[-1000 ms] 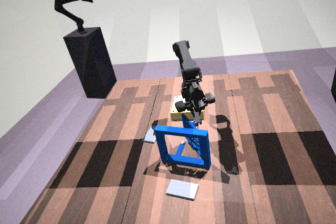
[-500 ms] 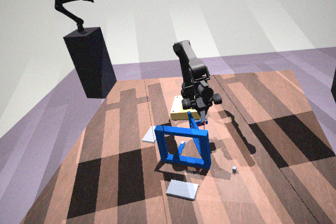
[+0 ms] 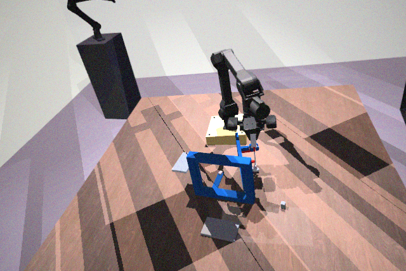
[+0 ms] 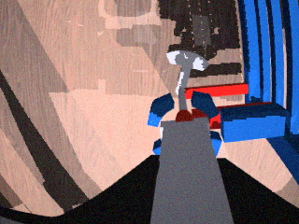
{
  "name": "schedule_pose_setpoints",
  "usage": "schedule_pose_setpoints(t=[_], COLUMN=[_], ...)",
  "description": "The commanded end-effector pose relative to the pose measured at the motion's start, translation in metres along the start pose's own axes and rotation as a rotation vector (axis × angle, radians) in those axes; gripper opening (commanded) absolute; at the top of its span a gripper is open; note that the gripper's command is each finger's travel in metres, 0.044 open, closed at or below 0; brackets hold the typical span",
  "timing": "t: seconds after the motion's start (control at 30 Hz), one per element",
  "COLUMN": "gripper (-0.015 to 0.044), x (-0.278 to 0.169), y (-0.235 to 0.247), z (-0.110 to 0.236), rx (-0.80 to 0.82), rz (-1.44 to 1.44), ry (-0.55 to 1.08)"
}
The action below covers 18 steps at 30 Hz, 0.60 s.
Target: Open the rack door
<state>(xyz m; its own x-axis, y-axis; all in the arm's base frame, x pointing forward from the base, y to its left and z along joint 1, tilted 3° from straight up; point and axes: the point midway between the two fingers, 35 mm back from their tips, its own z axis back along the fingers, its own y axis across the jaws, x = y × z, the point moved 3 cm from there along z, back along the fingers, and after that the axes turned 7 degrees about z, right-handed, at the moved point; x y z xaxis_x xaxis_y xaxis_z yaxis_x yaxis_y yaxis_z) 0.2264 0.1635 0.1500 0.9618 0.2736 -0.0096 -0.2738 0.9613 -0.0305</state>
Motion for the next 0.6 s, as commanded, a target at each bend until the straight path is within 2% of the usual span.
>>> schedule_pose_setpoints(t=[0.0,0.57], gripper=[0.0008,0.0008], x=[0.004,0.024], y=[0.009,0.047], z=[0.000,0.001], rx=[0.002,0.006], rz=[-0.082,-0.341], ry=[0.001,0.000])
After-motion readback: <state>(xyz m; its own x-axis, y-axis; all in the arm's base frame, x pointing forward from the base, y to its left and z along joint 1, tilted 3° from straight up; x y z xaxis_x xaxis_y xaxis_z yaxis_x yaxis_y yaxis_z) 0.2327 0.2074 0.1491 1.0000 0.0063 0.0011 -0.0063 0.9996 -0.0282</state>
